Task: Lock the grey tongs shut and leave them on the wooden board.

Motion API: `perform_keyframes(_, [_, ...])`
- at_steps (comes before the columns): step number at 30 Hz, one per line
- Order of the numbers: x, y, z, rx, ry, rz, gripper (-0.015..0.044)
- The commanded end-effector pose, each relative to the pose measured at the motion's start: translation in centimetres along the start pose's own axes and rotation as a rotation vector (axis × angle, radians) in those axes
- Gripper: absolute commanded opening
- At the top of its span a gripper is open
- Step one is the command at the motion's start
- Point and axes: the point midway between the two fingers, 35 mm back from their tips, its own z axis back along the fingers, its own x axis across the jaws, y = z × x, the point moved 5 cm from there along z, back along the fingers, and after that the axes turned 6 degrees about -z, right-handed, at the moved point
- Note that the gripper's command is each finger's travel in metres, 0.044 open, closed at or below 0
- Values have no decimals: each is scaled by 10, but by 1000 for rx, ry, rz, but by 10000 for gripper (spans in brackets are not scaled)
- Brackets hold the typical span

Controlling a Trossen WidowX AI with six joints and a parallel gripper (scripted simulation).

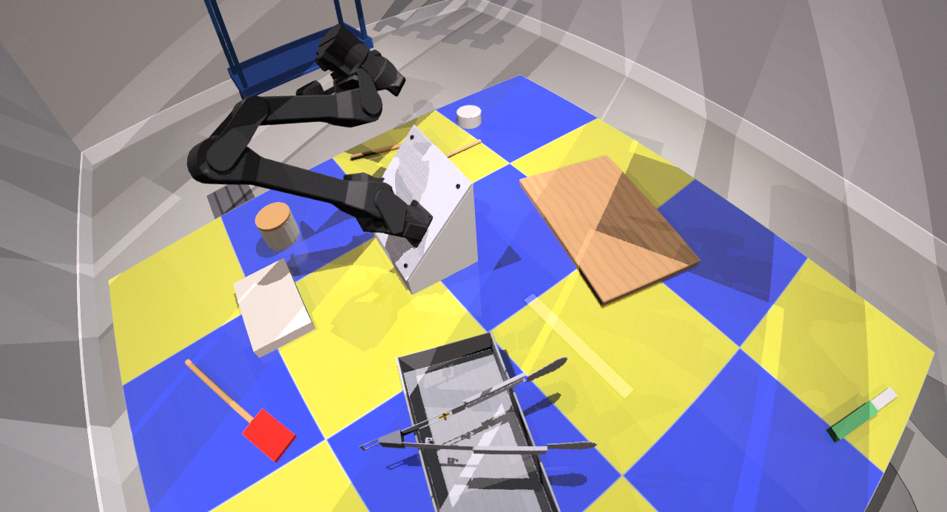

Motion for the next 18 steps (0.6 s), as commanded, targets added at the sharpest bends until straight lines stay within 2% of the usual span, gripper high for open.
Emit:
perform_keyframes(1, [0, 0, 0, 0, 0, 0, 426])
perform_keyframes(2, [-1, -1, 1, -9, 11, 2, 440])
perform_keyframes(9, [-20, -19, 21, -135, 158, -89, 440])
perform_keyframes(18, [-75, -55, 120, -571, 536, -533, 440])
